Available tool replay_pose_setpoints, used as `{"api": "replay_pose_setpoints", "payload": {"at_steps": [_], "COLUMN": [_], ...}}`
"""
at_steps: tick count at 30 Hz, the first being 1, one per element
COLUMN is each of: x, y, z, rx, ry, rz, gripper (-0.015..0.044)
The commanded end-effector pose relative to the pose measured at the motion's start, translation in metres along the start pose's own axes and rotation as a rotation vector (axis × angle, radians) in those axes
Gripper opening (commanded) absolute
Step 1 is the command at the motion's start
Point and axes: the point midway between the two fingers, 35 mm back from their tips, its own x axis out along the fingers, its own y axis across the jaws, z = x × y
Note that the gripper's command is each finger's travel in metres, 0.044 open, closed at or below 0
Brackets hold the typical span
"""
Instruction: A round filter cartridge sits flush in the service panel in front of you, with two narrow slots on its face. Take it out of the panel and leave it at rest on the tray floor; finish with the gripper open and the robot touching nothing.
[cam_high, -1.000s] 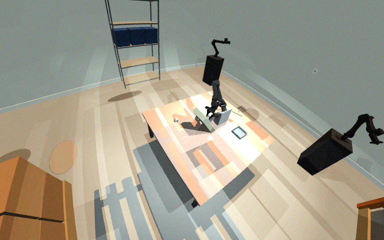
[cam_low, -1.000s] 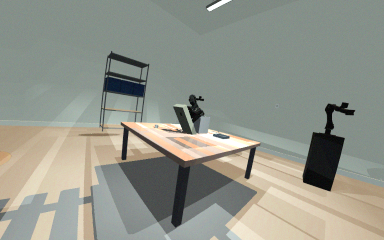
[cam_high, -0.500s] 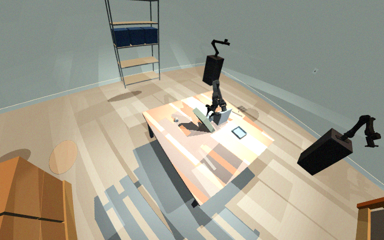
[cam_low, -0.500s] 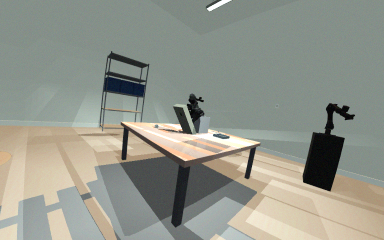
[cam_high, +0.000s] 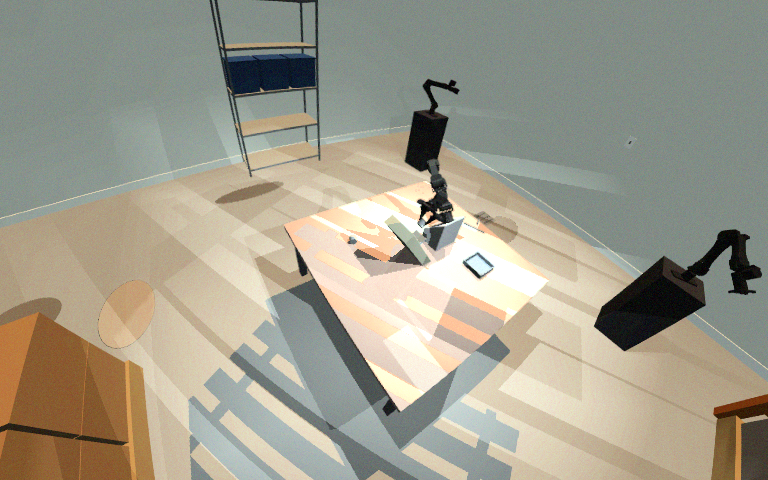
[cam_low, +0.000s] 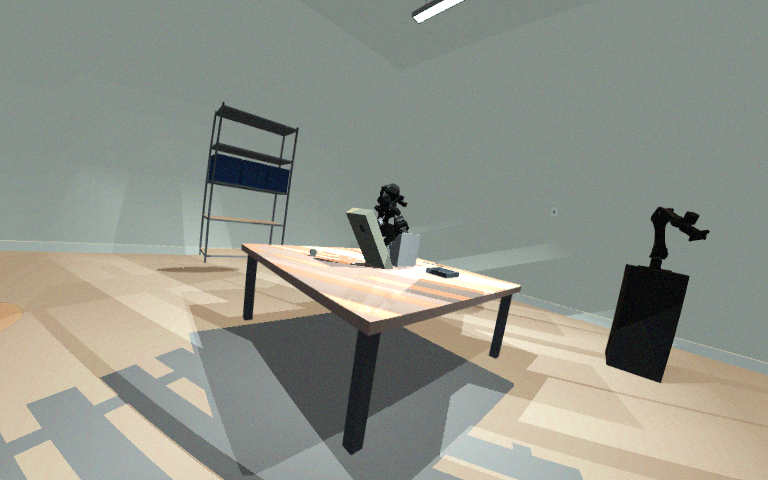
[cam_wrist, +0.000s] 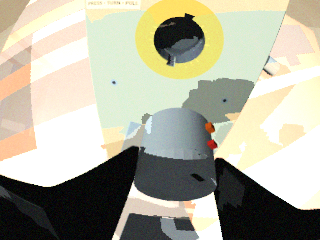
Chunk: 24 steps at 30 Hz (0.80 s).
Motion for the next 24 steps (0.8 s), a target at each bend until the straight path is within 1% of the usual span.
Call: {"api": "replay_pose_setpoints", "payload": {"at_steps": [1, 24], "x": [-0.012, -0.001], "y": [-0.003, 0.090], "z": [0.004, 0.000], "rx": [0.016, 0.020], "ry": [-0.013, -0.014], "rz": [-0.003, 0.002], "gripper": [0.0000, 0.0000]}}
